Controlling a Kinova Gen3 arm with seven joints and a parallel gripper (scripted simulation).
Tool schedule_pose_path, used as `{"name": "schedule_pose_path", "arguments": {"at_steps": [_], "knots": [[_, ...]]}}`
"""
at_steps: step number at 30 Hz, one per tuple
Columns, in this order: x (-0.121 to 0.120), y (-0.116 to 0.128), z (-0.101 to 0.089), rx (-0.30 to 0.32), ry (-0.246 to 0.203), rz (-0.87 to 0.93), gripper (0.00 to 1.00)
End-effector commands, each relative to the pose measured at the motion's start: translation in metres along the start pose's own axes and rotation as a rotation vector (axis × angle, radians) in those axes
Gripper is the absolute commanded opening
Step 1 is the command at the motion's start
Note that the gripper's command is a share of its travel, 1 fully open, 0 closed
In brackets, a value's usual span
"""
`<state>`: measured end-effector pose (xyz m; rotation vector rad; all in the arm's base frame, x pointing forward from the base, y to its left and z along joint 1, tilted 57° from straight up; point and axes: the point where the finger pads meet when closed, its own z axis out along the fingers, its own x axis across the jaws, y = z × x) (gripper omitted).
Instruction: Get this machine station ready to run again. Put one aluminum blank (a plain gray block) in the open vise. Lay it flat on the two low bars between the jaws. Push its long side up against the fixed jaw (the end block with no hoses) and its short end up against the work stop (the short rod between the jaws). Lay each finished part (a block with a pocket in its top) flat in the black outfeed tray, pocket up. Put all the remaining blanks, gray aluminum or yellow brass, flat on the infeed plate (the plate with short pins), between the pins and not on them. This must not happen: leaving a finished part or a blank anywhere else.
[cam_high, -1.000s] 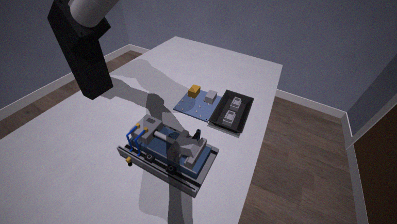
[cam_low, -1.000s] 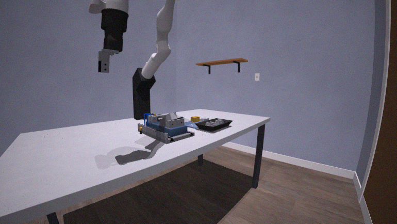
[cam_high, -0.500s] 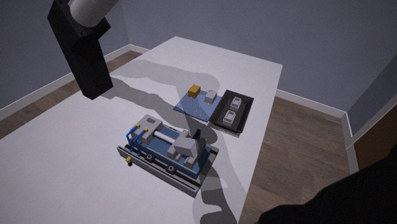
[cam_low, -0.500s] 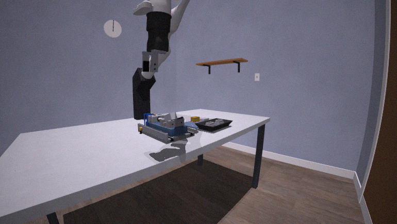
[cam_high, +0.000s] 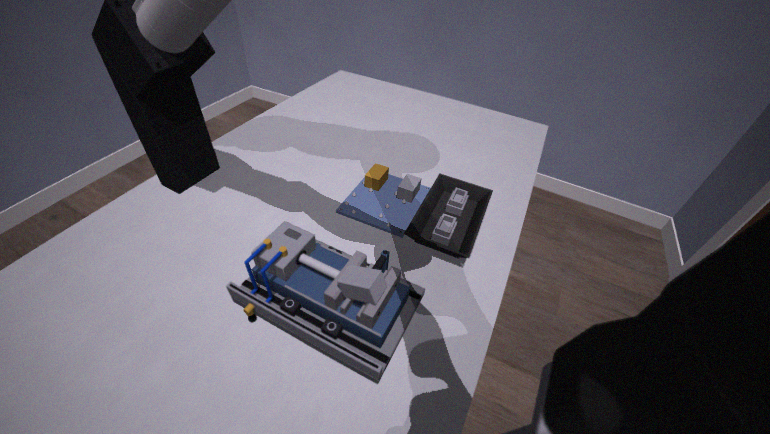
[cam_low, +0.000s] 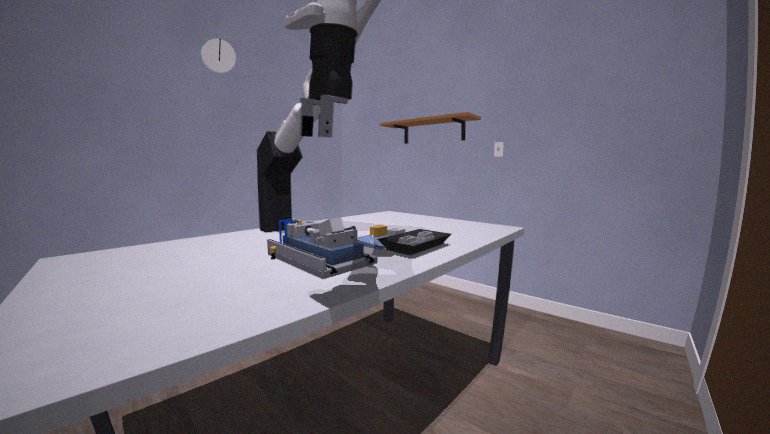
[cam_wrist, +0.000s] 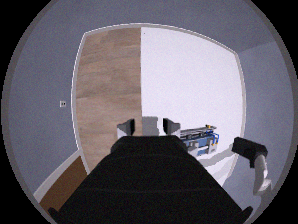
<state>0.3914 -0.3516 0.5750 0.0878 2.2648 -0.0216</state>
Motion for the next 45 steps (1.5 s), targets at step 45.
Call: {"name": "schedule_pose_path", "arguments": {"at_steps": [45], "knots": [[-0.016,0.080,0.000,0.001,0.012,-0.005,1.00]]}}
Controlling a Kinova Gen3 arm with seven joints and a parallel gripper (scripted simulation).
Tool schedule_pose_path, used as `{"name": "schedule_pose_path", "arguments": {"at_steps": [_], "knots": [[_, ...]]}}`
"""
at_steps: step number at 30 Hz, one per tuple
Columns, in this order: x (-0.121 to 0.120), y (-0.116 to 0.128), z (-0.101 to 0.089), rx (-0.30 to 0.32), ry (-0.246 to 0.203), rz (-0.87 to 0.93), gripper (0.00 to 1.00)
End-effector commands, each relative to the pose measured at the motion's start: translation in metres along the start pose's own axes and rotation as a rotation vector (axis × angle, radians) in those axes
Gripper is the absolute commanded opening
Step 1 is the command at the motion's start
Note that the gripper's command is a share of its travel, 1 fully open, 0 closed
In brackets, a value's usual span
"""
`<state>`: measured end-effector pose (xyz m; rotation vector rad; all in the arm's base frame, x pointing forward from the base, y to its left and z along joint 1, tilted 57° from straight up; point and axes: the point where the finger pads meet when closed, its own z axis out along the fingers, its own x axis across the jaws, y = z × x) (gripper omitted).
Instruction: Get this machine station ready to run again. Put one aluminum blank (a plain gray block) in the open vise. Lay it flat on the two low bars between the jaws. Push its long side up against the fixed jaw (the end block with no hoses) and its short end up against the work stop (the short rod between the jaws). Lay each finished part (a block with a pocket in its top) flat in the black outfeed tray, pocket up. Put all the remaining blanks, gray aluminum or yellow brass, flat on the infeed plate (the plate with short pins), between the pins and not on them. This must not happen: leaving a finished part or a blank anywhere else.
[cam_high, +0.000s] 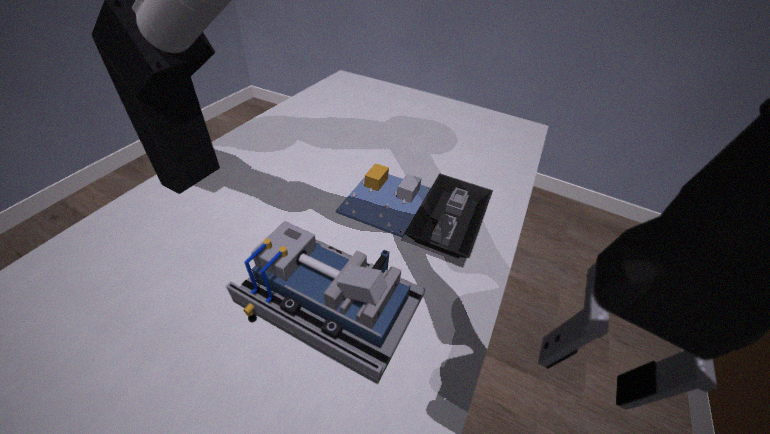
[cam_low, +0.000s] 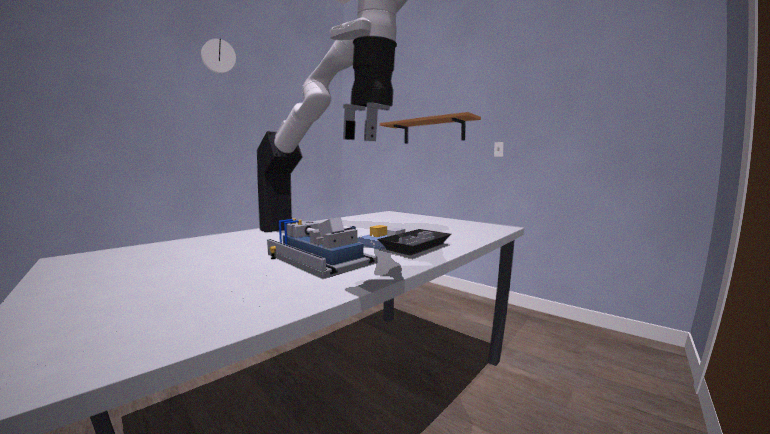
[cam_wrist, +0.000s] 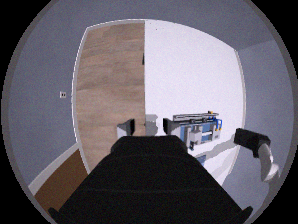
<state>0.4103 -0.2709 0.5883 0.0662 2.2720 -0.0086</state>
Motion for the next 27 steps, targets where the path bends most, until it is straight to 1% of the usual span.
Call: {"name": "schedule_pose_path", "arguments": {"at_steps": [1,5,6,8,14,15,17,22,23,27], "knots": [[0.002,-0.001,-0.003,0.017,0.005,0.006,1.00],[0.002,-0.002,-0.003,0.017,0.005,0.006,1.00],[-0.002,0.022,-0.001,0.000,0.002,0.006,1.00],[-0.001,0.018,-0.001,0.015,0.005,0.003,1.00],[0.000,0.016,-0.001,0.013,0.006,0.005,1.00],[-0.005,0.041,0.001,0.001,0.002,0.002,1.00],[-0.002,0.037,0.000,0.012,0.008,-0.002,1.00],[-0.002,0.035,0.001,0.008,0.008,0.003,1.00],[-0.003,0.057,0.002,0.009,0.011,-0.005,1.00],[-0.003,0.057,0.002,0.009,0.011,-0.005,1.00]]}}
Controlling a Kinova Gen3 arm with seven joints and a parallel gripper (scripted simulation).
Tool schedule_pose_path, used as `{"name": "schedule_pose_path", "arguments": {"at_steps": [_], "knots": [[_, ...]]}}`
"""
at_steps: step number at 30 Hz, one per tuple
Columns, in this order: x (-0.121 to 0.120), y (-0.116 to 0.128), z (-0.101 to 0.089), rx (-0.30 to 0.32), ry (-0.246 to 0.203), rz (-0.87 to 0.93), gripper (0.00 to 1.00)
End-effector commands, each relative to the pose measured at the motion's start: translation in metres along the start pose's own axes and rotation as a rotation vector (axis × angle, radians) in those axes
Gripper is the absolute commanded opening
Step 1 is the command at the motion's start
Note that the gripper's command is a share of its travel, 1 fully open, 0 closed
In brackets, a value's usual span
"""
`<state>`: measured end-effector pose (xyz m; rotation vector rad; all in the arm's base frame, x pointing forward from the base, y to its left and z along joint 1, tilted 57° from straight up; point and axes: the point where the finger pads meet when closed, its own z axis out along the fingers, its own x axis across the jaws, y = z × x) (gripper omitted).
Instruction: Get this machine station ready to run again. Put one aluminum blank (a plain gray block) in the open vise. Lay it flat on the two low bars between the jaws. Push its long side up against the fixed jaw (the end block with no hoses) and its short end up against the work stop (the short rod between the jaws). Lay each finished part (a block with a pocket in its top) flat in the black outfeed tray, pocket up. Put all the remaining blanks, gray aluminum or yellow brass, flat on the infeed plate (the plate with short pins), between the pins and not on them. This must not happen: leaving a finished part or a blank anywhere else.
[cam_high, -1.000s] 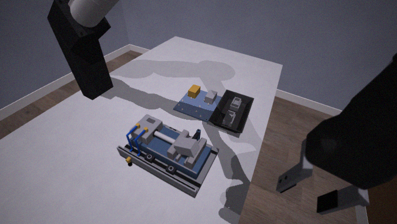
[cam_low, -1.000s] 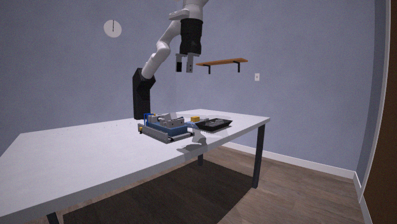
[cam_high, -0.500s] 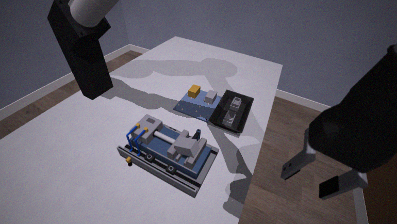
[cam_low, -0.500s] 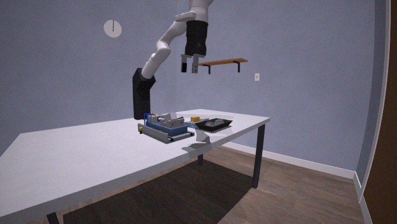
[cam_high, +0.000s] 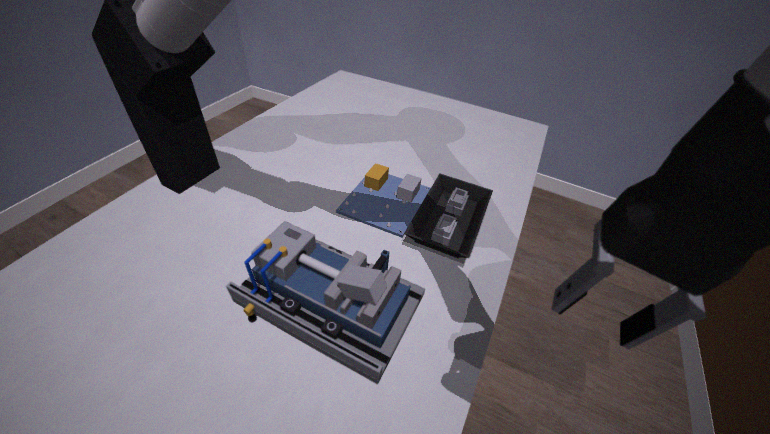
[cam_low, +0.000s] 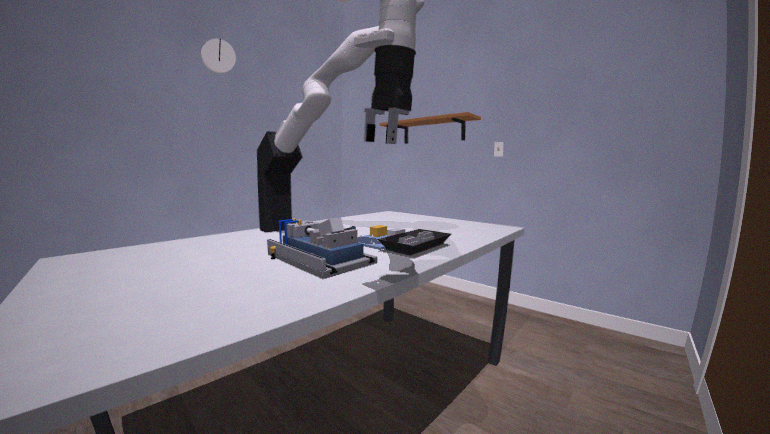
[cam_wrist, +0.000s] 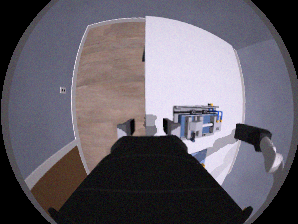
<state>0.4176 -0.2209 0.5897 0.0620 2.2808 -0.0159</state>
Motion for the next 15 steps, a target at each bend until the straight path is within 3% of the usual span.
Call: {"name": "schedule_pose_path", "arguments": {"at_steps": [1,4,5,14,15], "knots": [[0.001,0.005,0.000,0.001,0.002,0.005,1.00],[0.001,0.005,0.000,0.001,0.002,0.005,1.00],[0.000,0.027,0.001,0.001,0.005,-0.003,1.00],[0.000,0.025,0.001,-0.002,0.004,0.001,1.00],[0.000,0.047,0.003,-0.001,0.007,-0.006,1.00]]}}
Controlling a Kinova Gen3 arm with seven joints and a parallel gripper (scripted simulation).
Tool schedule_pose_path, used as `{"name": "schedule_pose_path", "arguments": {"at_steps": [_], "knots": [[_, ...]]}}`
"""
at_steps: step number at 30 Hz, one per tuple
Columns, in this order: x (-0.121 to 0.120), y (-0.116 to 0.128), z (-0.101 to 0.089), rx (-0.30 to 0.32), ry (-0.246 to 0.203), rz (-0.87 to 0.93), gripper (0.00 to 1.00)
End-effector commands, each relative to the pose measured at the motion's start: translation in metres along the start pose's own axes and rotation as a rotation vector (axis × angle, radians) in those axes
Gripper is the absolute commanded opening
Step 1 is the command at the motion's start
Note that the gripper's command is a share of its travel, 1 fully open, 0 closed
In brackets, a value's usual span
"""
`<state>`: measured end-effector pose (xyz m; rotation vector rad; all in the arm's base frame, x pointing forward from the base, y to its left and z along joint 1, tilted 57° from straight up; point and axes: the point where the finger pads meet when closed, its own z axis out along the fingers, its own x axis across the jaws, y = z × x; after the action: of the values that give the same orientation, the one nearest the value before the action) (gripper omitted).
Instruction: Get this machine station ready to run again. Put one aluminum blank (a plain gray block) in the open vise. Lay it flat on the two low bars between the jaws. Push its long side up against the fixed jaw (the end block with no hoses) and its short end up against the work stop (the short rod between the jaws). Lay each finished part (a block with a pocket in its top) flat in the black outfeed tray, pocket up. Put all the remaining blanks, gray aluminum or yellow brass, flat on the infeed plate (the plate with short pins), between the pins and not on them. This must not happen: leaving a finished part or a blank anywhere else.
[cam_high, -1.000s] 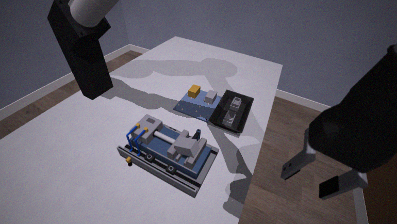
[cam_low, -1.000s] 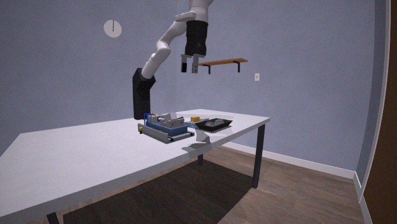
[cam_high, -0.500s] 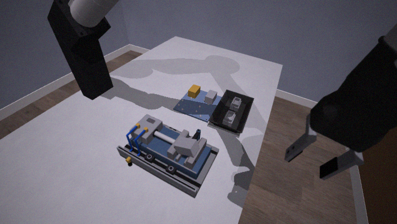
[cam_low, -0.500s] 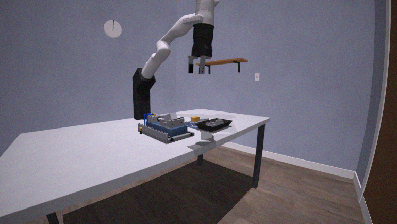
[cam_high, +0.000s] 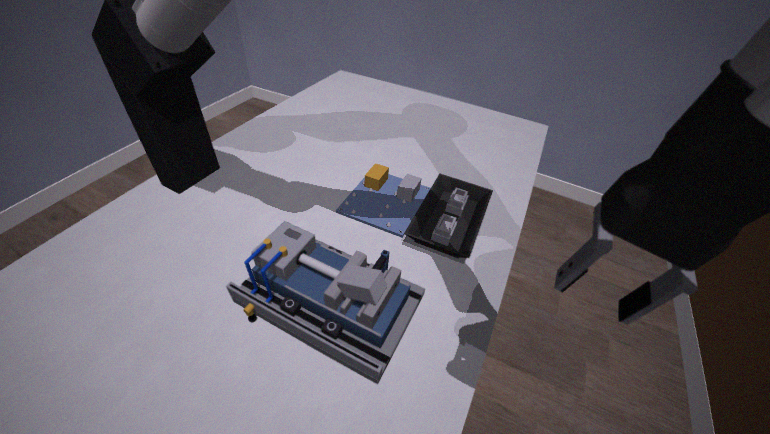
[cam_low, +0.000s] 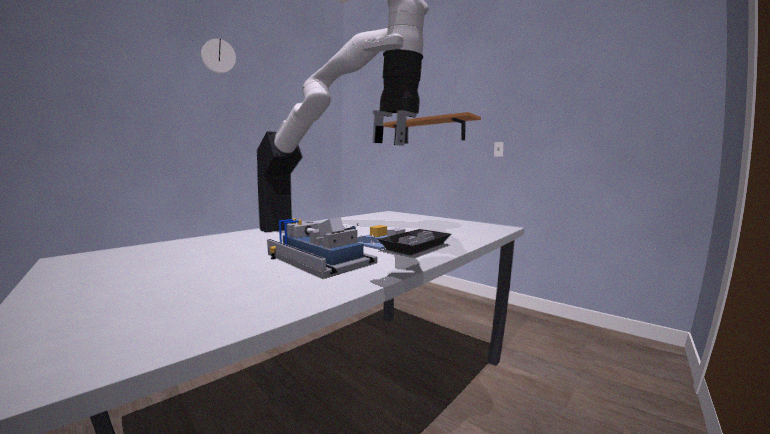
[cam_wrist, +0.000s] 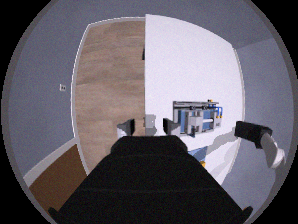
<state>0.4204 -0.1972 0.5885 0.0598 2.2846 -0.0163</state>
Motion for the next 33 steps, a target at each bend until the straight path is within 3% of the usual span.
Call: {"name": "schedule_pose_path", "arguments": {"at_steps": [1,10,11,20,21,31,32,33], "knots": [[0.000,0.023,0.001,-0.001,0.004,-0.004,1.00],[0.000,0.021,0.001,-0.004,0.003,-0.001,1.00],[0.001,0.043,0.004,-0.003,0.006,-0.007,1.00],[0.001,0.041,0.004,-0.006,0.005,-0.004,1.00],[0.002,0.062,0.006,-0.005,0.009,-0.009,1.00],[0.002,0.061,0.006,-0.009,0.008,-0.006,1.00],[0.005,0.082,0.009,-0.007,0.012,-0.012,1.00],[0.005,0.082,0.009,-0.007,0.012,-0.012,1.00]]}}
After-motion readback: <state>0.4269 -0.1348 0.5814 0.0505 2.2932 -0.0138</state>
